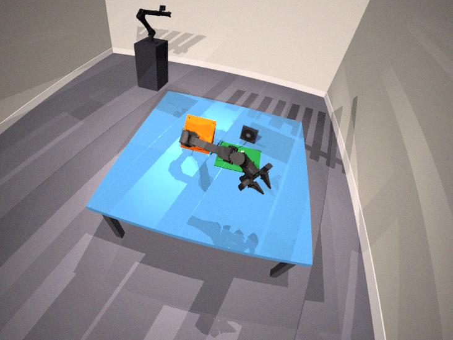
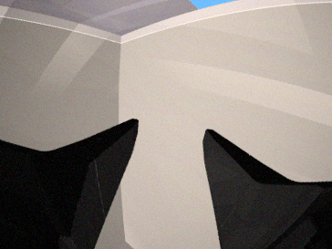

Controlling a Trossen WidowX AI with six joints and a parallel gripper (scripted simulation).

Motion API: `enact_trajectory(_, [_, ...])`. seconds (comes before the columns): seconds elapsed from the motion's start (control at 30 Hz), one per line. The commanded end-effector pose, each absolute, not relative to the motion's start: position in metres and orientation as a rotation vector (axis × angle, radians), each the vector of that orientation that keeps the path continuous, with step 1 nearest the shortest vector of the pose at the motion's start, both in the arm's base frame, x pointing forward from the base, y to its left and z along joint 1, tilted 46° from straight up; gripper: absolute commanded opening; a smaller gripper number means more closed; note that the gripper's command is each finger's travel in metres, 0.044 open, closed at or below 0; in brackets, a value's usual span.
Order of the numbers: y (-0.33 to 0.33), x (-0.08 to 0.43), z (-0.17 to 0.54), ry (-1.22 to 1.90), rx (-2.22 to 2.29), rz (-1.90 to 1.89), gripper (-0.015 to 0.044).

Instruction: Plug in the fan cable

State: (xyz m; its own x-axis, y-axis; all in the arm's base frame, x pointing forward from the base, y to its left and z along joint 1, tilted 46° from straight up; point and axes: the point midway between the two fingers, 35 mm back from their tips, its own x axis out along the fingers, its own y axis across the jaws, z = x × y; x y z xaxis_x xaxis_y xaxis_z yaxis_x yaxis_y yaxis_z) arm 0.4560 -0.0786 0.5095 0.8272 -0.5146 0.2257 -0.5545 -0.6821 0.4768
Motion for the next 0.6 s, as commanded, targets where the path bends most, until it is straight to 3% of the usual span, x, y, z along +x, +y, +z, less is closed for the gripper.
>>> enact_trajectory(0.0, [-0.06, 0.479, 0.45, -0.637, 2.386, -0.158, 0.021])
enact_trajectory(0.3, [-0.011, 0.49, 0.304, -0.233, 2.077, -0.674, 0.021])
enact_trajectory(0.57, [0.026, 0.445, 0.18, 0.172, 1.646, -1.036, 0.021])
